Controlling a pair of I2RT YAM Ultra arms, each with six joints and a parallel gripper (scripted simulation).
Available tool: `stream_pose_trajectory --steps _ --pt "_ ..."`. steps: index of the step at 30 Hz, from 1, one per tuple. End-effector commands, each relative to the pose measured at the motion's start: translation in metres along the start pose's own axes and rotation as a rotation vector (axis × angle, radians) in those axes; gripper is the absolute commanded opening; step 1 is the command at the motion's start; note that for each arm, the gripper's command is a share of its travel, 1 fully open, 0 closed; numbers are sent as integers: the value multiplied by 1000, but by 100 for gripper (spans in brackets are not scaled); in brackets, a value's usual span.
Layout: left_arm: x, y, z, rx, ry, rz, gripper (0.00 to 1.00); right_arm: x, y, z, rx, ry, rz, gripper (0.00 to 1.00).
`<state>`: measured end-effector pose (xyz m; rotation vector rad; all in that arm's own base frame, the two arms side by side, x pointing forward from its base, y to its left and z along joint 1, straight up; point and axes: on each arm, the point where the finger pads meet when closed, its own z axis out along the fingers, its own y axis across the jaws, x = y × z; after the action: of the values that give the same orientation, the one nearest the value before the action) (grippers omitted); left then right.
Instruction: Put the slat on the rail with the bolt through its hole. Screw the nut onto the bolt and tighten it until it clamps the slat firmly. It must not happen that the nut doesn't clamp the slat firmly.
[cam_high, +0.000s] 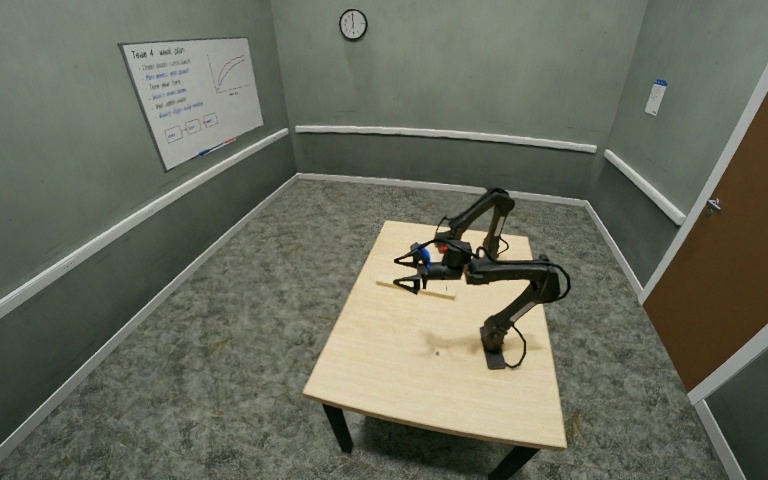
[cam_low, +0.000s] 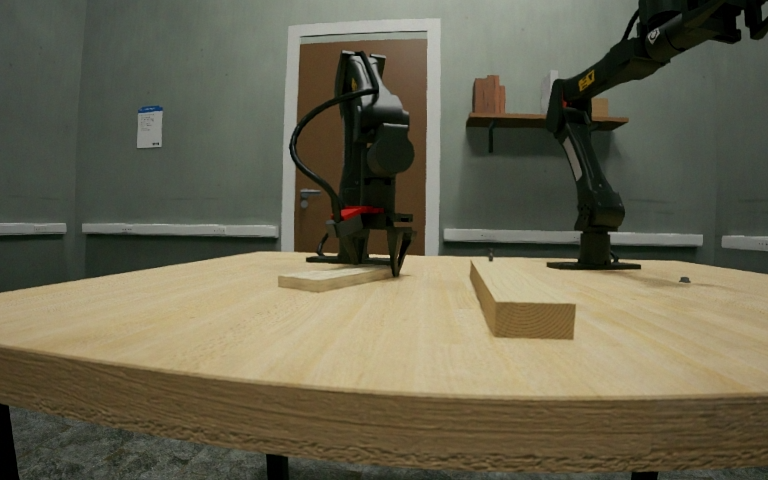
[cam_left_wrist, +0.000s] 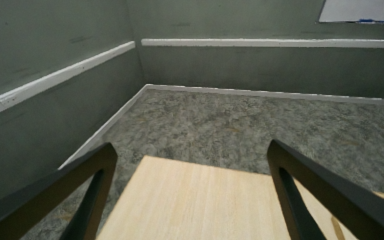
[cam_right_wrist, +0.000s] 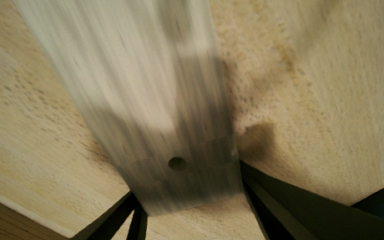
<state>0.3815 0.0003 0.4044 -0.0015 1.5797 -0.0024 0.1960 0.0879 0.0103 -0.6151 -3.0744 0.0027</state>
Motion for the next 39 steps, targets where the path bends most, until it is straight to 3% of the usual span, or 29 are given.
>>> stream_pose_trajectory --steps 1,14,39 --pt "-7 1 -1 -1 -21 2 100 -2 1 -2 -5 -6 0 72" --pt "-7 1 -1 -1 -21 2 100 -2 1 -2 -5 -6 0 72" --pt "-7 1 -1 -1 -21 2 100 -4 3 -32 -6 -10 -1 72"
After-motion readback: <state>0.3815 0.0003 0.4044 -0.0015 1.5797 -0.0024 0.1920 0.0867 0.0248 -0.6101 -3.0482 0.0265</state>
